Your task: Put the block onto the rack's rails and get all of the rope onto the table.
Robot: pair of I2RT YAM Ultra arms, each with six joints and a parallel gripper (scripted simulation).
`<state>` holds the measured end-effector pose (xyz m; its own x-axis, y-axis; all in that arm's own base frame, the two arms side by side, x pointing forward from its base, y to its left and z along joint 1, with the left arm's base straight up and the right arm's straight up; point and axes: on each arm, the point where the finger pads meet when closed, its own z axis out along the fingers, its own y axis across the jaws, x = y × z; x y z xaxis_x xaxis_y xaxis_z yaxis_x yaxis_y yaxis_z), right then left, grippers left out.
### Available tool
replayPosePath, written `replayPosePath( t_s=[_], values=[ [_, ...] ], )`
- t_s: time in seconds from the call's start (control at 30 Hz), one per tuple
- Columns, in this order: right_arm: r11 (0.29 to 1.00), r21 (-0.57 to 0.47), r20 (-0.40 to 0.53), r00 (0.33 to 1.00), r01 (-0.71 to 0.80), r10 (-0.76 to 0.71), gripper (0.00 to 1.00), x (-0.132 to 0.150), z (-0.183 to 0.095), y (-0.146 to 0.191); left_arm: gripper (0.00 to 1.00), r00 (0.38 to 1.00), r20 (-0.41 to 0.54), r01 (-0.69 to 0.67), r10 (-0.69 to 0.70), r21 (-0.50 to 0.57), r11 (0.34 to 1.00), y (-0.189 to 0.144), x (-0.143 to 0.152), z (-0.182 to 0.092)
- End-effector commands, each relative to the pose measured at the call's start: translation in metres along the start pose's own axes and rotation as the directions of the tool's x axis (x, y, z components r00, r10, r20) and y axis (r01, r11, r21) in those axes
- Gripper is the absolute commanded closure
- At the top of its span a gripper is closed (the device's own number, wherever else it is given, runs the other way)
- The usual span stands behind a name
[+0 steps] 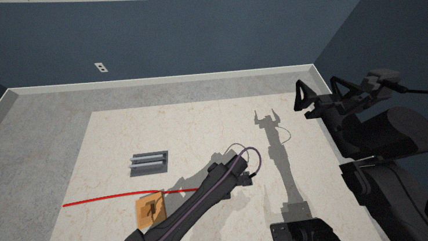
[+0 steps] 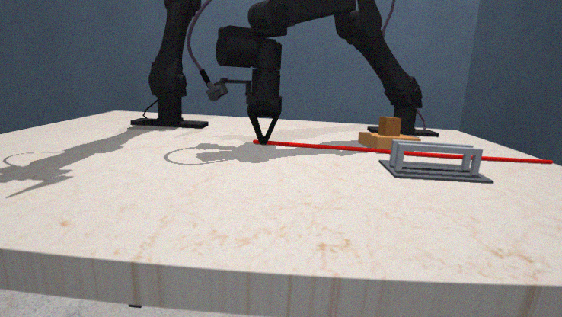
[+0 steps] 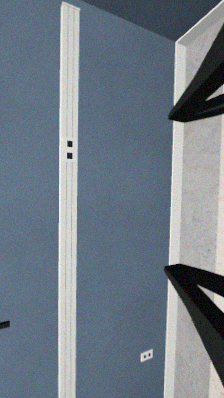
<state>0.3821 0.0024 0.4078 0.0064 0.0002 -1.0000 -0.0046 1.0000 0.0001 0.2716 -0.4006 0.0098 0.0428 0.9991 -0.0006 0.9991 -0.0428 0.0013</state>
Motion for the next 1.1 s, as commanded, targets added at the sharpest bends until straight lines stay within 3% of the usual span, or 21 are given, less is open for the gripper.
replayPosePath(
  t_s=[0.0,1.07],
  values=[
    [1.000,0.026,0.084,0.996,0.008,-0.010,0.00,-0.039,-0.011,-0.008,0.91,1.000,0.025,0.003,-0.003,-0.019,1.000,-0.001,-0.013,-0.019],
    [1.000,0.026,0.084,0.996,0.008,-0.010,0.00,-0.039,-0.011,-0.008,0.91,1.000,0.011,0.004,-0.004,-0.015,1.000,-0.003,-0.036,-0.017]
  ],
)
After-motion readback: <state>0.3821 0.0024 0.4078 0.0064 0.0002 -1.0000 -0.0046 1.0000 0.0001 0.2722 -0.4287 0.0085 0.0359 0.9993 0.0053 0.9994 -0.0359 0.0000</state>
